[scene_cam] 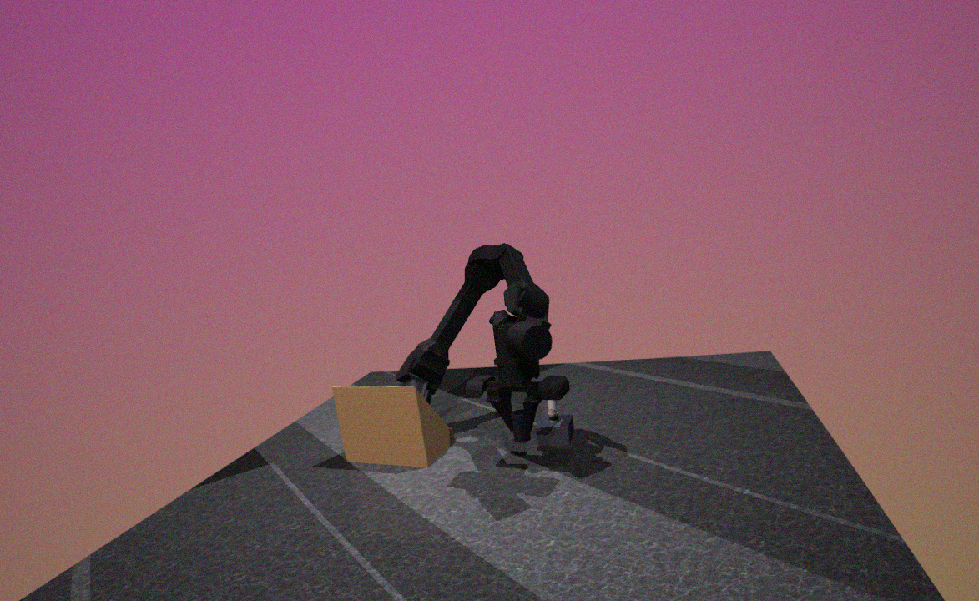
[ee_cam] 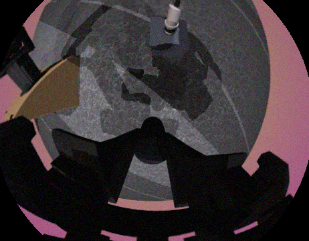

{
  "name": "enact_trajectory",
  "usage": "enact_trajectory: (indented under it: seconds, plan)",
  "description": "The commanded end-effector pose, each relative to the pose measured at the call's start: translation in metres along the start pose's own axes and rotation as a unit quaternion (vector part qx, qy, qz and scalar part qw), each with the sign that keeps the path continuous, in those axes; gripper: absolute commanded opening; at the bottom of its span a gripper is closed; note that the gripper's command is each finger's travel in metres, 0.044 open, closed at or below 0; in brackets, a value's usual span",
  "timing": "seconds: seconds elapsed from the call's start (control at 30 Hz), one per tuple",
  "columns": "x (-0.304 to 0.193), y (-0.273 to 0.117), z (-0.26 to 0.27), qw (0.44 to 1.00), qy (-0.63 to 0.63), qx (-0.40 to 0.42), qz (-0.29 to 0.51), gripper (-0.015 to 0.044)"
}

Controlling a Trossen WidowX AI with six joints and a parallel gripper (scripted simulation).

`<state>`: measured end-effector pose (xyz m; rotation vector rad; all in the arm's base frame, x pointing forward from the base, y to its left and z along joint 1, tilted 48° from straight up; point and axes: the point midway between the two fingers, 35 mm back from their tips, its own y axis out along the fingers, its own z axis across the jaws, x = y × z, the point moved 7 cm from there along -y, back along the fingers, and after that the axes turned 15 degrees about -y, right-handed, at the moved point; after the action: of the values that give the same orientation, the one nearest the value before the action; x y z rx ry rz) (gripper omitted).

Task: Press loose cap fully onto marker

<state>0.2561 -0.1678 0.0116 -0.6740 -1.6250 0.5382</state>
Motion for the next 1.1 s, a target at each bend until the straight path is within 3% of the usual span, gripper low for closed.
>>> enact_trajectory:
  seconds: [0.0,1.07]
  plan:
    - [0.011,-0.005,-0.008,1.000,0.000,-0.001,0.000,0.0000]
    - [0.135,-0.044,-0.045,1.000,-0.003,-0.004,-0.003,0.0000]
